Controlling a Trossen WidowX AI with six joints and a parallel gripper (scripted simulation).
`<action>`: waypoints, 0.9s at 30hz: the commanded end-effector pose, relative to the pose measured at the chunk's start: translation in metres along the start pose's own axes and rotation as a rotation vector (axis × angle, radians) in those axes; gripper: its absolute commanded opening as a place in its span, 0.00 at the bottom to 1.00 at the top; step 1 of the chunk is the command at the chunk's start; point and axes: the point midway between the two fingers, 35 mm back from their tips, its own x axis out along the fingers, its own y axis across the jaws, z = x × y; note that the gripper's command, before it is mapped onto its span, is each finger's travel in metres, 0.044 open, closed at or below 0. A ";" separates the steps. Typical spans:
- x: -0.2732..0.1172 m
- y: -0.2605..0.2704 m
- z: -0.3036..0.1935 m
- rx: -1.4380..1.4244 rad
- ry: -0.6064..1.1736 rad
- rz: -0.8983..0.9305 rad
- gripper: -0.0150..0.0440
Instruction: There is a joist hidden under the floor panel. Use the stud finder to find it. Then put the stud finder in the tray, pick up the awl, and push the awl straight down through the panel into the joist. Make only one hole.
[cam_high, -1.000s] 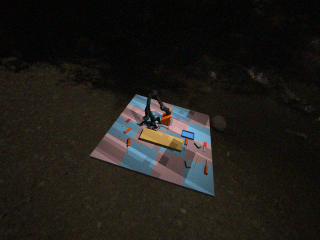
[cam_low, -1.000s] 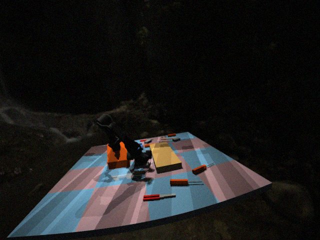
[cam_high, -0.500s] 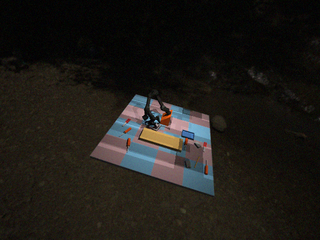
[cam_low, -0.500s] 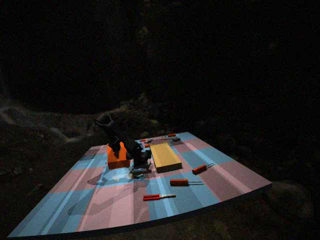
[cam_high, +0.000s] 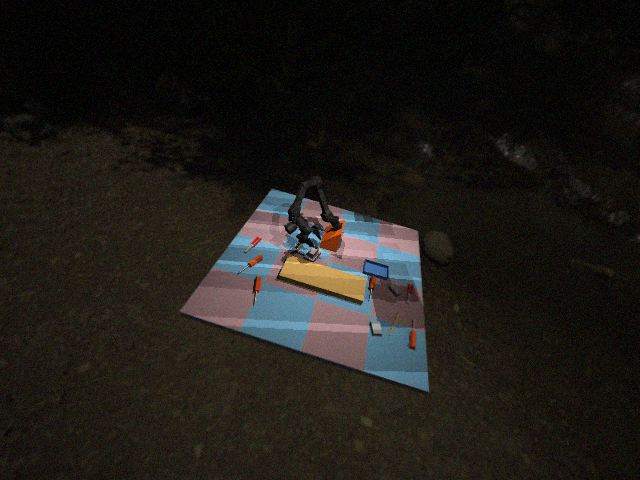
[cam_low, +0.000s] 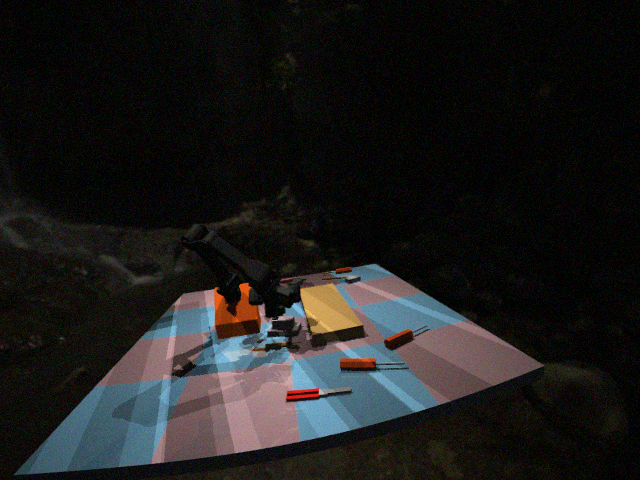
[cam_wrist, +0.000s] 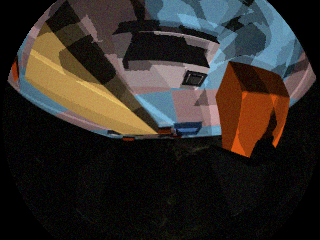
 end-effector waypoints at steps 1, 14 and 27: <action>-0.009 -0.002 -0.012 0.008 -0.006 0.000 1.00; 0.042 -0.002 0.017 -1.122 -0.607 -0.298 1.00; 0.033 0.000 0.023 -1.551 -0.965 -0.565 1.00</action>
